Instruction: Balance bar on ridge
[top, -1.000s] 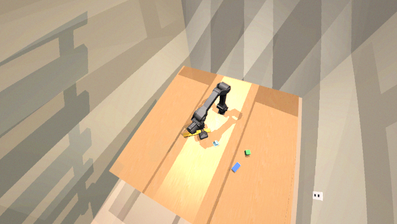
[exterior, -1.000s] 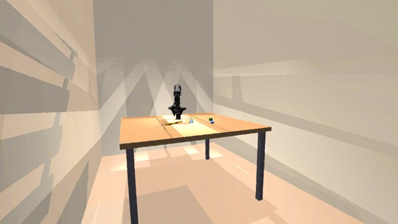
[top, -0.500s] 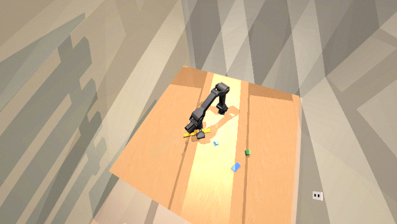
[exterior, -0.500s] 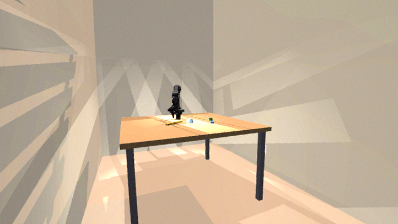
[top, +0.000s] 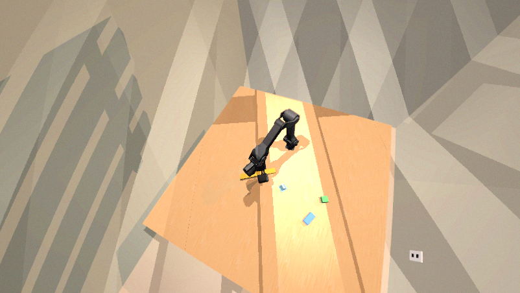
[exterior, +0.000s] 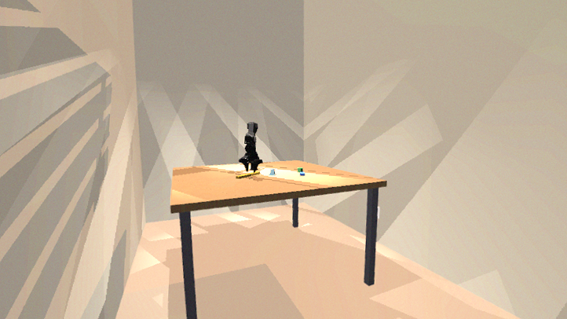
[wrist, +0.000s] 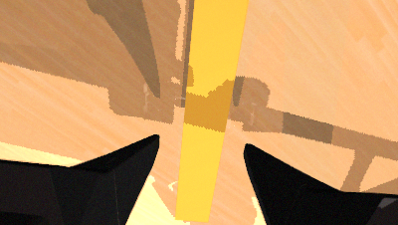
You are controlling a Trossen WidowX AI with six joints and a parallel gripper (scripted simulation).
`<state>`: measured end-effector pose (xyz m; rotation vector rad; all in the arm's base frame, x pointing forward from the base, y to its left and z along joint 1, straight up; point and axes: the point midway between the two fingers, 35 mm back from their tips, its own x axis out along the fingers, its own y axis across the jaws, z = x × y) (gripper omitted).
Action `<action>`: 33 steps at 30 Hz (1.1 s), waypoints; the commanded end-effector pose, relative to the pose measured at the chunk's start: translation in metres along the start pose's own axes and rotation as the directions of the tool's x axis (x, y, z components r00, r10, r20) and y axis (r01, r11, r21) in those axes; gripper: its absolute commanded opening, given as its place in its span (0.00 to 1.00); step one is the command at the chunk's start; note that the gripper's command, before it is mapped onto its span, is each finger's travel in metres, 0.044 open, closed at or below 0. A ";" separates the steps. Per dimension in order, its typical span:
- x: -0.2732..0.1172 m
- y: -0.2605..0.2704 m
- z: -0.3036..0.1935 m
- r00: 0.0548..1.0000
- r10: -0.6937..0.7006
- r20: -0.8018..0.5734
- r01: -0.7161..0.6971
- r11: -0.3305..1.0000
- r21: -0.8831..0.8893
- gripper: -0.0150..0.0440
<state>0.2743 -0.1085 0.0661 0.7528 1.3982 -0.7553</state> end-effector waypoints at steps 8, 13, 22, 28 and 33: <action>0.018 -0.001 -0.002 1.000 0.001 -0.009 -0.001 1.000 0.006 0.79; 0.018 -0.001 -0.002 1.000 0.001 -0.009 -0.001 1.000 0.006 0.79; 0.018 -0.001 -0.002 1.000 0.001 -0.009 -0.001 1.000 0.006 0.79; 0.018 -0.001 -0.002 1.000 -0.004 -0.006 0.004 1.000 0.000 0.52; 0.018 -0.001 -0.002 1.000 -0.004 -0.006 0.004 1.000 0.000 0.46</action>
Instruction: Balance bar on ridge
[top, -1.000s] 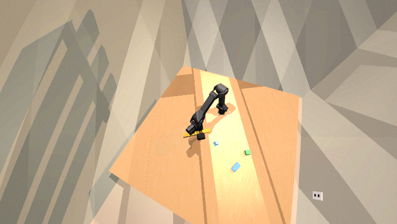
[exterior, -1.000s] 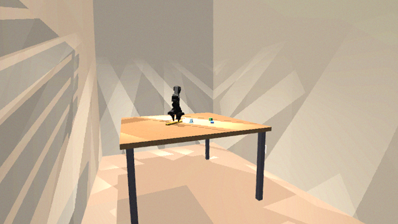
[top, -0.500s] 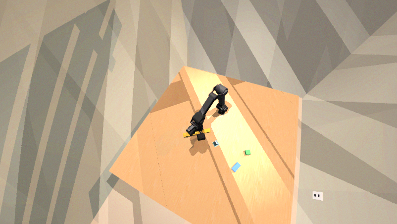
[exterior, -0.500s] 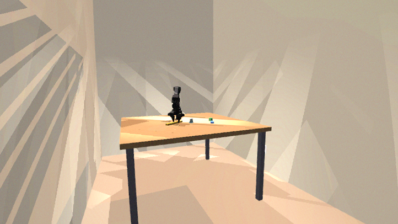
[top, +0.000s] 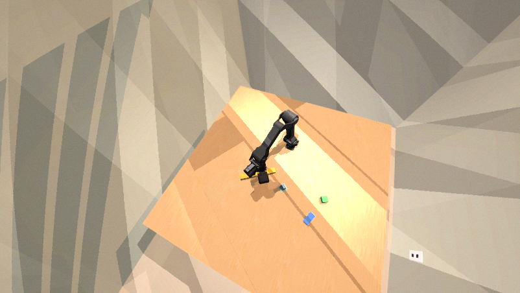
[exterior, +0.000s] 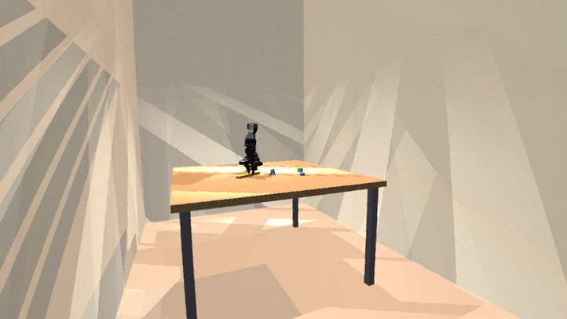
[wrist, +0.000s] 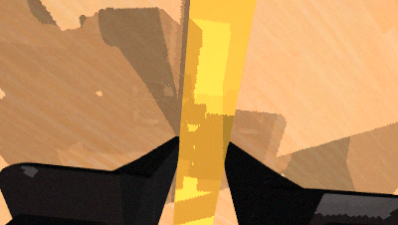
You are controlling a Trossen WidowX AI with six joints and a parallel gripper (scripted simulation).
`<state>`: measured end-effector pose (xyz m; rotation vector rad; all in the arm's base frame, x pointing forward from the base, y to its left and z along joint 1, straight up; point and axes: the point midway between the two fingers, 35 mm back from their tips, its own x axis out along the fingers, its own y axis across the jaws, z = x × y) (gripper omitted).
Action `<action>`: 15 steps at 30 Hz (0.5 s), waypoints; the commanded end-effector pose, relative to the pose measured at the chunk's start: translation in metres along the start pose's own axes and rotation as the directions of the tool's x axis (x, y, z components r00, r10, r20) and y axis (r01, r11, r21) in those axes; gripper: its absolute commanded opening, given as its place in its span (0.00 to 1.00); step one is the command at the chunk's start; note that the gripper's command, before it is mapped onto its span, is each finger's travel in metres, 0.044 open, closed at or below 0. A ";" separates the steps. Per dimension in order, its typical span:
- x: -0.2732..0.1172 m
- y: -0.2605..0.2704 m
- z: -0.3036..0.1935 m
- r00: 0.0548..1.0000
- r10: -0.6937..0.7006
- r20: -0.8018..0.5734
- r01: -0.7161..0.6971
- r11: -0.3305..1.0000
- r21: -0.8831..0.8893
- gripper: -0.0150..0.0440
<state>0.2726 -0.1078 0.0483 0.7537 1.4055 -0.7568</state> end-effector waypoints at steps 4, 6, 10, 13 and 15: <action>0.000 0.000 0.000 1.000 0.000 0.000 0.000 1.000 0.000 0.39; -0.004 0.000 0.001 1.000 0.000 0.000 0.000 1.000 0.000 0.30; -0.014 0.001 0.002 1.000 0.001 0.000 -0.001 1.000 0.001 0.25; -0.021 0.002 0.003 1.000 0.001 0.000 -0.001 1.000 0.001 0.25; -0.027 0.002 0.003 1.000 0.001 0.000 -0.001 1.000 0.002 0.25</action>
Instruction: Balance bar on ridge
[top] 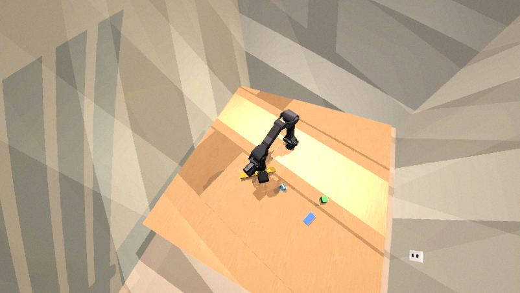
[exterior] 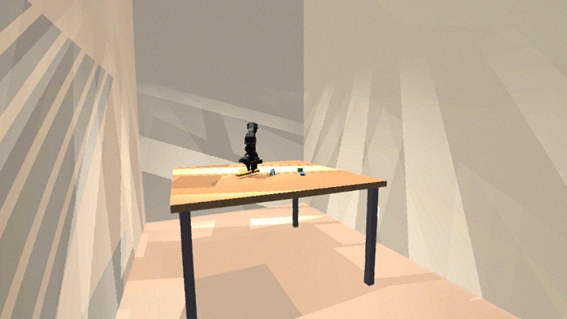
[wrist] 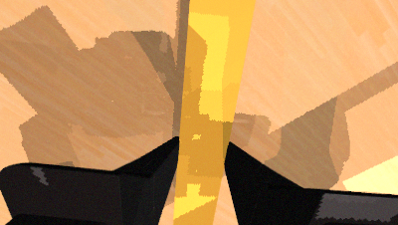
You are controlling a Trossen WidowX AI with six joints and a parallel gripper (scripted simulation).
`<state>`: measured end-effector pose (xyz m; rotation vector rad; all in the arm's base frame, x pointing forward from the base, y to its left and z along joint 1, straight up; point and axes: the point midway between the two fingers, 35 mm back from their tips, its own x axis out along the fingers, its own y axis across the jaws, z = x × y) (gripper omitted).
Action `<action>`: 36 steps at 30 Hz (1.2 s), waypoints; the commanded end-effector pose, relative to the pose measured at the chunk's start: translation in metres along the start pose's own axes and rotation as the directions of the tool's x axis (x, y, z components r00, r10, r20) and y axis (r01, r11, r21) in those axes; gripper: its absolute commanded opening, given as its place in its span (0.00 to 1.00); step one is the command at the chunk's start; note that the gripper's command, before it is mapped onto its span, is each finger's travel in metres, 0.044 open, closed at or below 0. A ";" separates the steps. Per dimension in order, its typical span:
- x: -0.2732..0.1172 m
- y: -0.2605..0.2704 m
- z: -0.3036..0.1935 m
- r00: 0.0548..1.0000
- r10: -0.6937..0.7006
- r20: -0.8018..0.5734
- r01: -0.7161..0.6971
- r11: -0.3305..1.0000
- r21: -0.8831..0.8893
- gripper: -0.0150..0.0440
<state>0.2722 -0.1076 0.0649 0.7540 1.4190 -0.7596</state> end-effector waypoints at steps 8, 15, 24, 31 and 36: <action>-0.031 0.002 0.003 1.000 0.010 0.010 -0.010 1.000 0.003 0.25; -0.049 0.002 0.002 1.000 0.011 0.010 -0.011 1.000 0.004 0.25; -0.073 0.000 0.000 1.000 0.012 0.009 -0.012 1.000 0.005 0.25; -0.076 0.011 -0.008 1.000 0.013 0.008 -0.013 1.000 -0.016 0.25; -0.077 0.027 -0.019 1.000 0.015 0.007 -0.015 0.999 -0.047 0.25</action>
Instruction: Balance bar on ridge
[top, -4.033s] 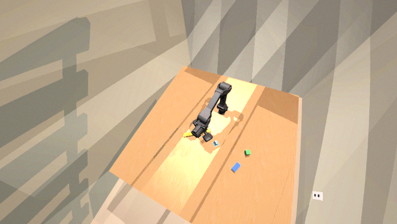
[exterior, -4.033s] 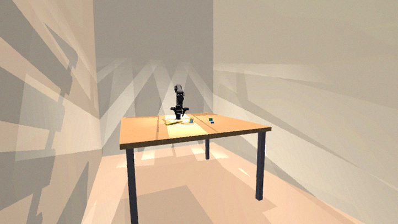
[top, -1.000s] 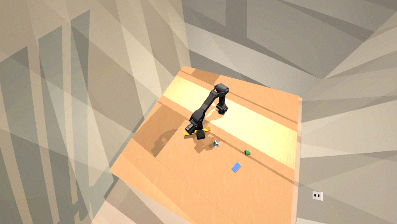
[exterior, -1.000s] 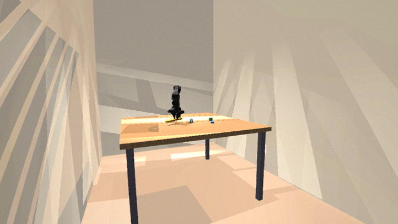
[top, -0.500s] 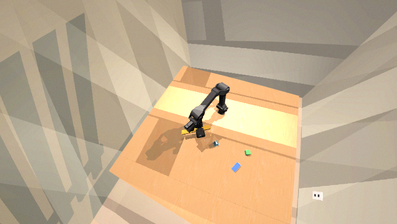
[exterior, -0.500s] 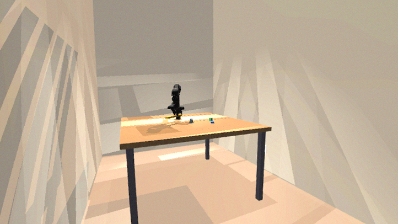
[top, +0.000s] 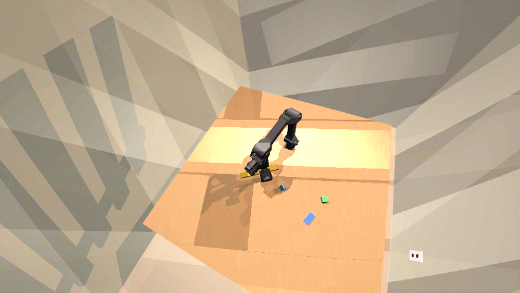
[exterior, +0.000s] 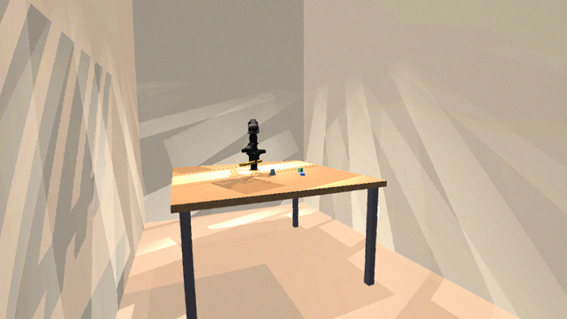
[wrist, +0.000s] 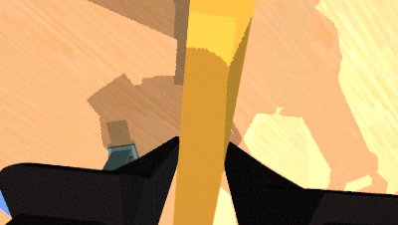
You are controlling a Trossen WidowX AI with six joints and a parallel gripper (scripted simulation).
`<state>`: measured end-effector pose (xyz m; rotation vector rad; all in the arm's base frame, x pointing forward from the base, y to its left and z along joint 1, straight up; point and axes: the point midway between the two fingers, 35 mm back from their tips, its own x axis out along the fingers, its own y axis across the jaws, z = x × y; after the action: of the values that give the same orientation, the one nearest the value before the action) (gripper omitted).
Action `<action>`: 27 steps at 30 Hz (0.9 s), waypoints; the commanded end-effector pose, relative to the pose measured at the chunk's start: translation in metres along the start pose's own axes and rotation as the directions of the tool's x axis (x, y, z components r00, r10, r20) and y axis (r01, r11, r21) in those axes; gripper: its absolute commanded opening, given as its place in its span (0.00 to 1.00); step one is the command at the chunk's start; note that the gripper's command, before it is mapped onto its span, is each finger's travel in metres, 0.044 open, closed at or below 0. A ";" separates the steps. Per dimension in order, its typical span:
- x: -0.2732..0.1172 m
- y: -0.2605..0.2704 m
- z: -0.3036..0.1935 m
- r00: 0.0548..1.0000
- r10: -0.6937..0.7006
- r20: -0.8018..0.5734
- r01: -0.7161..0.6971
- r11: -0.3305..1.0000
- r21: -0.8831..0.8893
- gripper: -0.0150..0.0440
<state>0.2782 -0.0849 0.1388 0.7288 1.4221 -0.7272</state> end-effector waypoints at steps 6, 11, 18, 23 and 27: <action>-0.003 0.027 -0.018 1.000 0.009 0.002 -0.009 0.999 -0.047 0.25; -0.003 0.042 -0.031 1.000 0.011 0.001 -0.010 0.997 -0.078 0.25; -0.004 0.060 -0.051 1.000 0.012 -0.001 -0.012 0.993 -0.121 0.25; -0.004 0.072 -0.066 1.000 0.014 -0.003 -0.014 0.988 -0.152 0.25; -0.005 0.081 -0.079 1.000 0.014 -0.004 -0.015 0.984 -0.176 0.25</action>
<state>0.2960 0.0164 0.1409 0.6054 1.4620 -0.5926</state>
